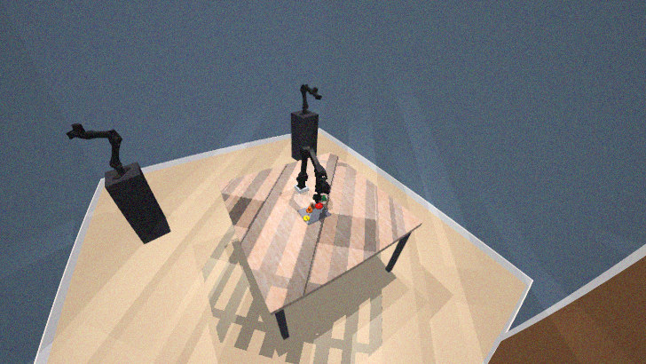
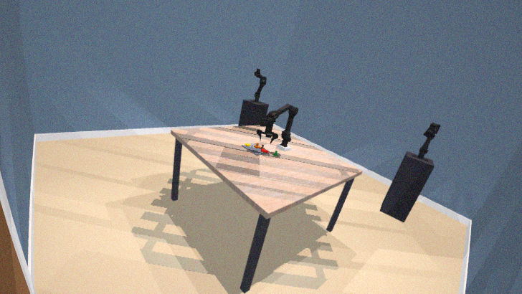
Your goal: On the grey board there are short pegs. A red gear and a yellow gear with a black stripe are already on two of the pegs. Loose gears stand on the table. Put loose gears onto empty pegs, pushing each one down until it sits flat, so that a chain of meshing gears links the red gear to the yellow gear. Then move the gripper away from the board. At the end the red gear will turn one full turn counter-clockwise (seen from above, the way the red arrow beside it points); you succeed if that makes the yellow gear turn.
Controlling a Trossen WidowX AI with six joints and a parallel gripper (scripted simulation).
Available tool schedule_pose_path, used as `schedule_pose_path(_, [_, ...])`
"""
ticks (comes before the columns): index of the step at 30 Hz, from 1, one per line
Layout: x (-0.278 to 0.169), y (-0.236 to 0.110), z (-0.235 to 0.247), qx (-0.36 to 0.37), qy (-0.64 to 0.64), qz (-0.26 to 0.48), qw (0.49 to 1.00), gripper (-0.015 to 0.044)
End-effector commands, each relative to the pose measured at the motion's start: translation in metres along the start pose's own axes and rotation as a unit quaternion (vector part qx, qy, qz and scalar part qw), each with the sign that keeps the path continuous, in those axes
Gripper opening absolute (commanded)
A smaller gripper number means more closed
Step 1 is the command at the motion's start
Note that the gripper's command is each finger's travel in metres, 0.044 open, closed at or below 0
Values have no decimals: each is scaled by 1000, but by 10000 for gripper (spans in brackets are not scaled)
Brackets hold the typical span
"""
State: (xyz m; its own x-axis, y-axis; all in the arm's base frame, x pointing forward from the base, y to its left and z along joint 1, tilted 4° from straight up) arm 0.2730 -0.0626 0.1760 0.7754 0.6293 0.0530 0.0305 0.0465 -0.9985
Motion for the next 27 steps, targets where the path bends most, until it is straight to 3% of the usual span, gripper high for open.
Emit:
schedule_pose_path(1, [19,4,41,9,340,6,940,440])
schedule_pose_path(13, [30,3,73,9,594,9,805,440])
schedule_pose_path(27, [37,4,105,8,831,13,556,440])
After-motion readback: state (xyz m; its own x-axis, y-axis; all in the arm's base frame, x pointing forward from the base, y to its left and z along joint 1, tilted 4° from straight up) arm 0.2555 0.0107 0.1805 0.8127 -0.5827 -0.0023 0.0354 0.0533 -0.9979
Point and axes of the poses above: the point midway between the two fingers, 35 mm back from their tips, its own y axis out along the fingers, its own z axis across the jaws, x = y × z, the point moved 9 cm from there along -y, back along the fingers, and after that the axes turned 2 degrees about -y, right-handed, at the moved point
